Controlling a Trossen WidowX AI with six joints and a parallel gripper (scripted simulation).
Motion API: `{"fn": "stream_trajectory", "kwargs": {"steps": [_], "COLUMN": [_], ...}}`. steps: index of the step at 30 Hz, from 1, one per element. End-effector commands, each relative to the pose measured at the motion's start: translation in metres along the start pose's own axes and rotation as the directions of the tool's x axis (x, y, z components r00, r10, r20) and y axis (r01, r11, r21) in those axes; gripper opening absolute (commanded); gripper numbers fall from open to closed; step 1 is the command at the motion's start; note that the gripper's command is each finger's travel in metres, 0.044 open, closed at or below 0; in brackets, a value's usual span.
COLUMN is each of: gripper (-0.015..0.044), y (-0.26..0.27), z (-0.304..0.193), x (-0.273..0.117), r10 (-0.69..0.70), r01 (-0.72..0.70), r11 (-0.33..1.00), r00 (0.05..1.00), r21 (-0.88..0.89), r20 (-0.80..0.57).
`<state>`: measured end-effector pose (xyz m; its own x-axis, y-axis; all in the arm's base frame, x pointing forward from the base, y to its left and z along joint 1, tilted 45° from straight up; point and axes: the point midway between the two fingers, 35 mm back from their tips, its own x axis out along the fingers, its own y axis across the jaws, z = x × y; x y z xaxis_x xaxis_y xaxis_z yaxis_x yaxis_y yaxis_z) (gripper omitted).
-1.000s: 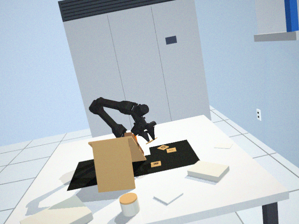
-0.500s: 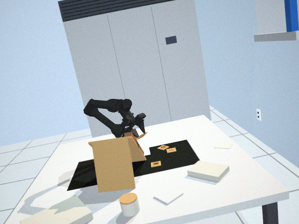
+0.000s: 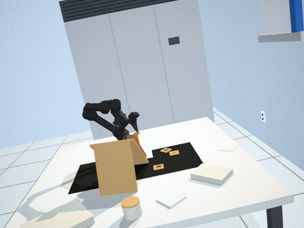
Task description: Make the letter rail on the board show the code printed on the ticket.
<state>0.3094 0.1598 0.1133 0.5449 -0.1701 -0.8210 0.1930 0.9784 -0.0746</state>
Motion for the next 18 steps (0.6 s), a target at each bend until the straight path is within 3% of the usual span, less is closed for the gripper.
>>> {"fn": "stream_trajectory", "kwargs": {"steps": [1, 18], "gripper": [0.0000, 0.0000], "y": [-0.017, -0.109], "z": [0.017, 0.077], "x": [-0.008, -0.056], "r10": [-0.009, -0.104], "r01": [0.011, 0.168], "r11": [0.999, 0.958], "r00": [0.999, 0.958], "r21": [-0.040, -0.232], "r20": [0.048, 0.267]}}
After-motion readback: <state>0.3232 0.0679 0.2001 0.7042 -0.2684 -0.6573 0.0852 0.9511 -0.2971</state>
